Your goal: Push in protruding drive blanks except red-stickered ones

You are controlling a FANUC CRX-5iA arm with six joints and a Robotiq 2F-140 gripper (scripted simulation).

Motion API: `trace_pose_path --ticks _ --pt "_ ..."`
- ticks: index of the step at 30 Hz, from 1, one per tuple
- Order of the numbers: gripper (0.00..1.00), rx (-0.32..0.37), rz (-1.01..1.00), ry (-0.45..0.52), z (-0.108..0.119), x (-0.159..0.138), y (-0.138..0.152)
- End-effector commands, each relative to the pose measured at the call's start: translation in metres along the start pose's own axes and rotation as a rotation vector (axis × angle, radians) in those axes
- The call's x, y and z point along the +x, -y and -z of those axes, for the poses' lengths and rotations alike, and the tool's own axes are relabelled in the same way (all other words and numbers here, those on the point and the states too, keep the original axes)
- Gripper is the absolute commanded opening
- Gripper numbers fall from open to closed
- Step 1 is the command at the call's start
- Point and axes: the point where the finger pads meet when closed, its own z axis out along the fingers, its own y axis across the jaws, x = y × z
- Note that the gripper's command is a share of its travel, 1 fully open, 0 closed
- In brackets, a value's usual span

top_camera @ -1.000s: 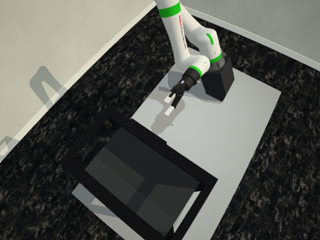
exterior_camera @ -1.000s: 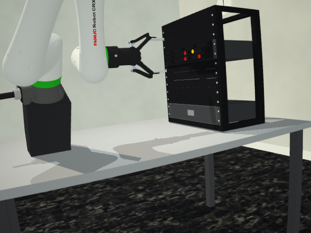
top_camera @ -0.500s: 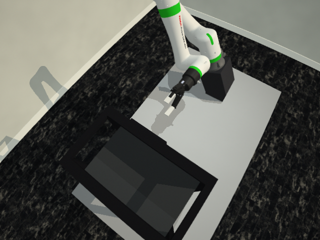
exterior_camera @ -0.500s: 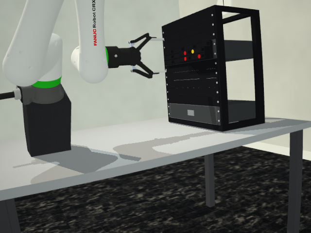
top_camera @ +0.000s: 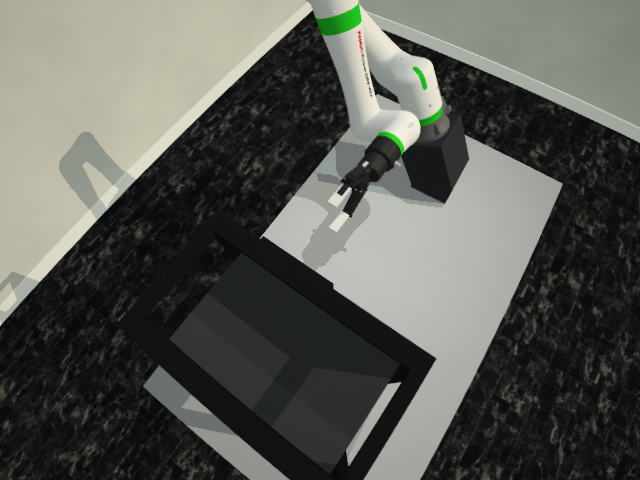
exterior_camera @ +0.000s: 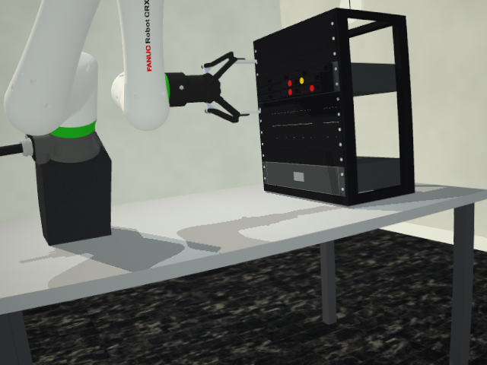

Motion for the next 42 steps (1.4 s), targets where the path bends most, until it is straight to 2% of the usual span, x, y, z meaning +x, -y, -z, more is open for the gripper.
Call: trace_pose_path --ticks 1,33,42 --pt "1.00 0.000 0.000 0.000 0.0000 -0.0001 0.0001" --pt "1.00 0.000 0.000 0.000 -0.0001 -0.0001 0.0001" --pt "1.00 0.001 -0.001 0.000 -0.0074 -0.0046 -0.0006"
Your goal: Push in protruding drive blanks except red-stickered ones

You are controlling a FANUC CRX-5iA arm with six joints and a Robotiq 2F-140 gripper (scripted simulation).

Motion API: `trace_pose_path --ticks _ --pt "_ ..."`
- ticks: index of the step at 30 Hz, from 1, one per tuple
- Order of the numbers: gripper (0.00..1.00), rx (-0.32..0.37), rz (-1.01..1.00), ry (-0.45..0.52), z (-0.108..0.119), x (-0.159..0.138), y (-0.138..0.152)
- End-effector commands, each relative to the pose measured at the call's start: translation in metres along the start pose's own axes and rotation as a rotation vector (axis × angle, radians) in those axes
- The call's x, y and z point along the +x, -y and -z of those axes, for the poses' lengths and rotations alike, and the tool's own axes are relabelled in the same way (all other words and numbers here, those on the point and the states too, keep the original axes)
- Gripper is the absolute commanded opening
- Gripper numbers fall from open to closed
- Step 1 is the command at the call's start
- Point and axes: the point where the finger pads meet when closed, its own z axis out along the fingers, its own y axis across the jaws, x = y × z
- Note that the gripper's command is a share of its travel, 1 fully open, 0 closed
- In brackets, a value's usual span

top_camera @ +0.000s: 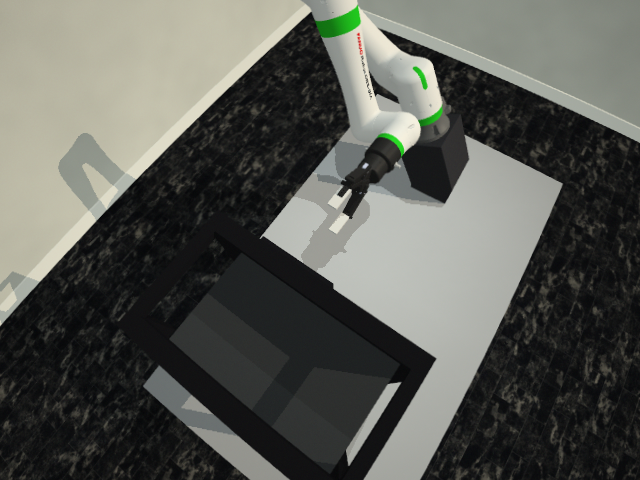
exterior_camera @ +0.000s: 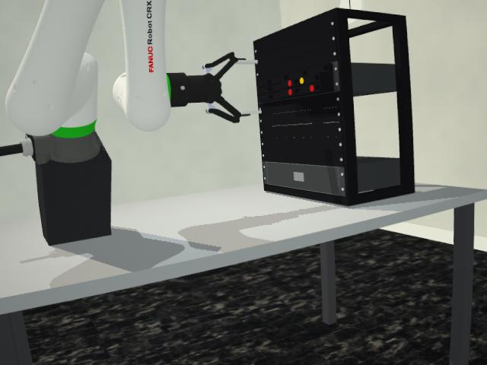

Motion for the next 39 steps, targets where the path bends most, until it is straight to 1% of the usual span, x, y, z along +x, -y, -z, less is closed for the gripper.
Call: trace_pose_path --ticks 1,6,11,13,19,23,28,39 --pt "1.00 0.000 0.000 -0.001 -0.006 -0.003 0.000" --pt "1.00 0.000 0.000 -0.001 -0.022 -0.014 -0.002" --pt "1.00 0.000 0.000 -0.001 -0.046 -0.028 -0.005" --pt "1.00 0.000 0.000 -0.001 -0.046 -0.028 -0.005" --pt "1.00 0.000 0.000 -0.001 -0.077 -0.047 -0.008" --pt "1.00 0.000 0.000 -0.001 -0.091 -0.056 -0.010" --pt "1.00 0.000 0.000 -0.001 -0.098 -0.061 -0.010" --pt "1.00 0.000 0.000 -0.001 -0.099 -0.061 -0.011"
